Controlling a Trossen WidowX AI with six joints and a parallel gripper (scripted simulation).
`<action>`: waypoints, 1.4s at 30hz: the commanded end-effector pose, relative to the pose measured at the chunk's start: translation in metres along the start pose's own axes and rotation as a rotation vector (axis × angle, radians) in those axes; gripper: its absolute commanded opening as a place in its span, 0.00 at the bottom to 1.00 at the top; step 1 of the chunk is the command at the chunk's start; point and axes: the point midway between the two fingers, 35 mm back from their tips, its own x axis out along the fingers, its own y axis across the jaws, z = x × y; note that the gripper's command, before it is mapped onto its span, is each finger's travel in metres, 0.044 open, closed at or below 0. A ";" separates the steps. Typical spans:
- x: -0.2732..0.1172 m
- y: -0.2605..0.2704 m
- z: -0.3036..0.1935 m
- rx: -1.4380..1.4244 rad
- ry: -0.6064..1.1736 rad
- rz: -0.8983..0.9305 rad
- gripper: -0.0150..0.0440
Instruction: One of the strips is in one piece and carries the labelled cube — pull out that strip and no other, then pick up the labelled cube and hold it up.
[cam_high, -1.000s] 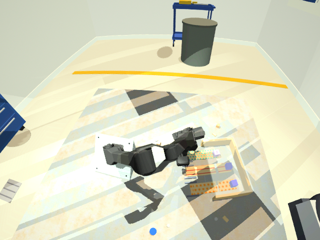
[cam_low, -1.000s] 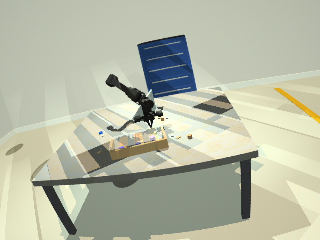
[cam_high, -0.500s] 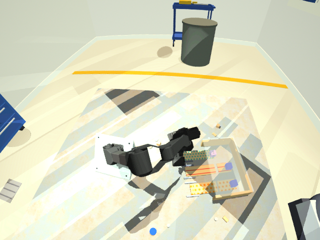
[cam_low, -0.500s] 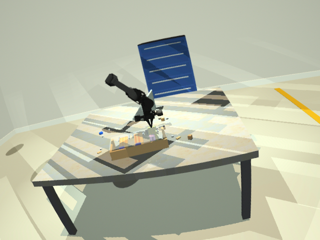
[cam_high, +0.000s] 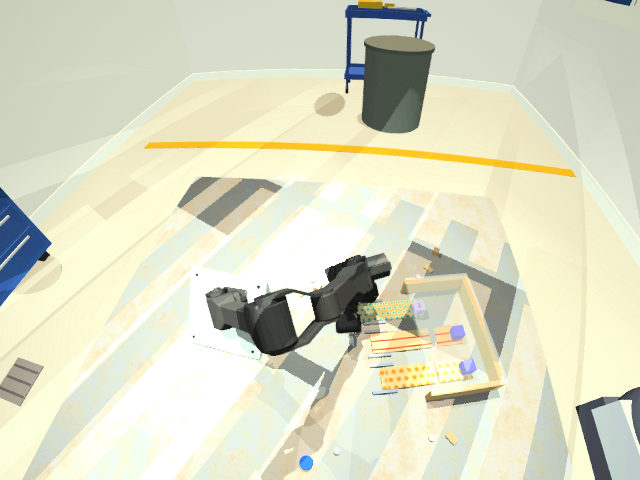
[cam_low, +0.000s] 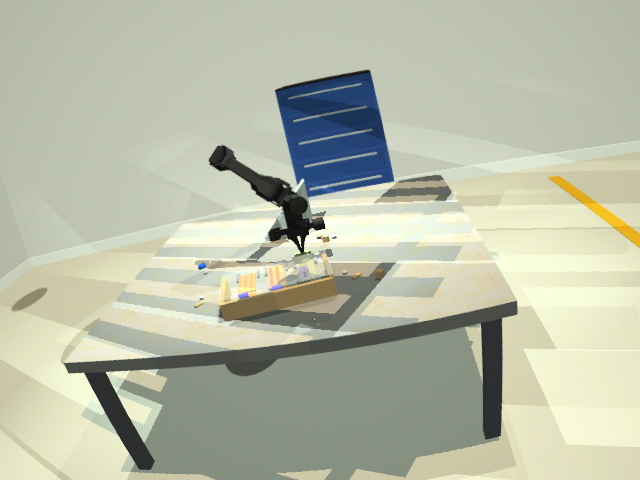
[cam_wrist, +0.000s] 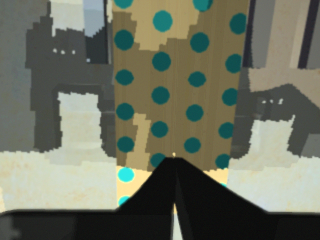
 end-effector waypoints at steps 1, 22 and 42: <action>0.004 0.000 -0.014 -0.005 0.024 0.004 0.25; 0.003 0.000 -0.045 -0.006 0.025 0.004 0.25; 0.003 0.000 -0.075 -0.008 0.027 0.004 0.25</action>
